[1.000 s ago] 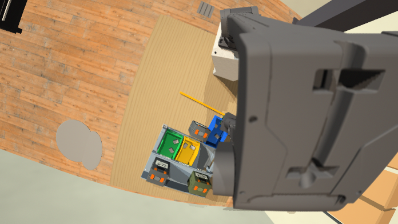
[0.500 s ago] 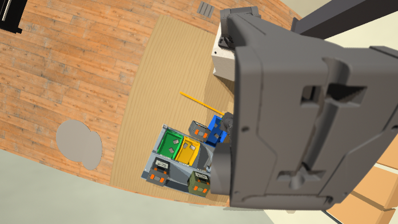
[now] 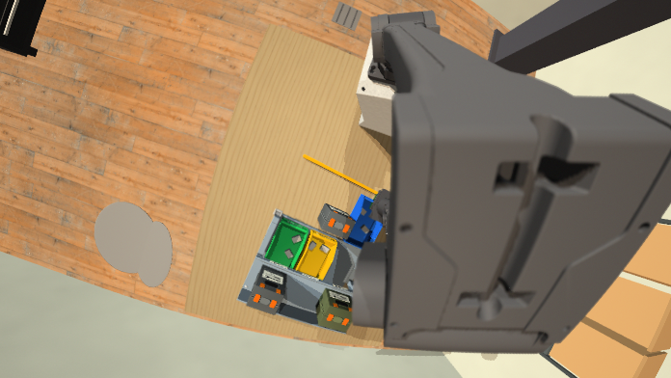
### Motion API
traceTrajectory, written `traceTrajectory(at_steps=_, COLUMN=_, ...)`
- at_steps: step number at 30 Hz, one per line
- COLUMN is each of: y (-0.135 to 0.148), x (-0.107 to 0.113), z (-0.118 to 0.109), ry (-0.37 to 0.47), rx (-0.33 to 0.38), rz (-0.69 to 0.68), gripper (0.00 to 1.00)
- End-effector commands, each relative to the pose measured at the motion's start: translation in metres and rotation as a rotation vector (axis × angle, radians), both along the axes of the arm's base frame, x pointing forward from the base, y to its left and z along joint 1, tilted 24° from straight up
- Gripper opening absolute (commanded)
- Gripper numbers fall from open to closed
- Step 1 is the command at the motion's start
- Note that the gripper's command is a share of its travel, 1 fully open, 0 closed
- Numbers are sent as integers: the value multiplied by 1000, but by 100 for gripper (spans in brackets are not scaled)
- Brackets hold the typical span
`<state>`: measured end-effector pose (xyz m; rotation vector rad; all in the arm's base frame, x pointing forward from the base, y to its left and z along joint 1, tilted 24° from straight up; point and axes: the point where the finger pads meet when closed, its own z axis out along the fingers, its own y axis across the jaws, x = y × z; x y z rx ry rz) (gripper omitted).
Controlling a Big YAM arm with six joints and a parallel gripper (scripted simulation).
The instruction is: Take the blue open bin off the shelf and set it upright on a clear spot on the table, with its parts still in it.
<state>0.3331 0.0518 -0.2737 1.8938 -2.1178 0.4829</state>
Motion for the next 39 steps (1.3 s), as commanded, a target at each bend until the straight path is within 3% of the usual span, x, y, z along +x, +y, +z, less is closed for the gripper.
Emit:
traceTrajectory(at_steps=1, y=-2, x=14, z=-5, ry=-20, rx=4, rz=0, gripper=0)
traceTrajectory(at_steps=3, y=1, x=23, z=3, ry=-39, rx=11, rz=0, gripper=0)
traceTrajectory(at_steps=11, y=-2, x=14, z=-7, ry=-20, rx=4, rz=0, gripper=0)
traceTrajectory(at_steps=39, y=-3, x=15, z=-7, ry=-20, rx=4, rz=0, gripper=0)
